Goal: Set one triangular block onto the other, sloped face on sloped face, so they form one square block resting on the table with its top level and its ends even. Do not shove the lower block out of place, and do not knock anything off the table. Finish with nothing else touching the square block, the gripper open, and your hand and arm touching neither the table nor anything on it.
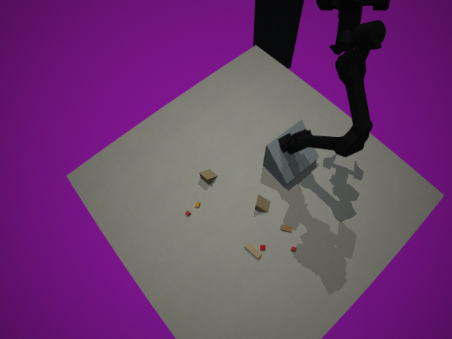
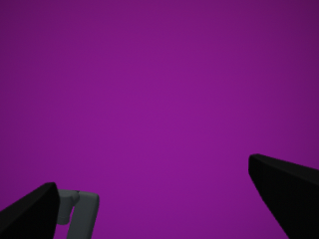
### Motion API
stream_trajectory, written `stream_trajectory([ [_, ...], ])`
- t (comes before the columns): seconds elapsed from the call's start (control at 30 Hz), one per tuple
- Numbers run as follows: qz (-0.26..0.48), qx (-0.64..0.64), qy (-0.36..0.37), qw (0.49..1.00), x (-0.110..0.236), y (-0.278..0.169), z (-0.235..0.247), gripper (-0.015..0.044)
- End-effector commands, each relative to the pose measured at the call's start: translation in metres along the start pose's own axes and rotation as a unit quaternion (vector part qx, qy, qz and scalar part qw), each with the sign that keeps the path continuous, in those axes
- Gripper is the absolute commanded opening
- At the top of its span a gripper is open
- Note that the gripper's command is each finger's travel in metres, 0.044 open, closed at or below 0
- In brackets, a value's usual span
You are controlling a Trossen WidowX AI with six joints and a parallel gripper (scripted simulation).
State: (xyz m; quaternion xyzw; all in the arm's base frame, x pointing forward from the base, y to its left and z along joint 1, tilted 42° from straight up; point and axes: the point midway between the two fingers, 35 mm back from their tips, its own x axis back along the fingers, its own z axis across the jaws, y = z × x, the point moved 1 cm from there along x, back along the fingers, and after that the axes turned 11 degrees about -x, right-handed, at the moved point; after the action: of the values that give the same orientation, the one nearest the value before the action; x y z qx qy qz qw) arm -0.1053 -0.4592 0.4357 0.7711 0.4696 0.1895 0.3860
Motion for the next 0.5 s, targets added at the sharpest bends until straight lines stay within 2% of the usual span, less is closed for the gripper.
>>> stream_trajectory([
  [0.0,0.0,-0.045,0.072,0.996,0.001,0.012,0.055,0.044],
  [0.1,0.007,-0.049,0.113,0.992,0.008,0.017,0.094,0.044],
  [0.3,0.026,-0.098,0.176,0.979,0.014,0.02,0.142,0.044],
  [0.47,0.049,-0.136,0.265,0.953,0.04,0.03,0.217,0.044],
])
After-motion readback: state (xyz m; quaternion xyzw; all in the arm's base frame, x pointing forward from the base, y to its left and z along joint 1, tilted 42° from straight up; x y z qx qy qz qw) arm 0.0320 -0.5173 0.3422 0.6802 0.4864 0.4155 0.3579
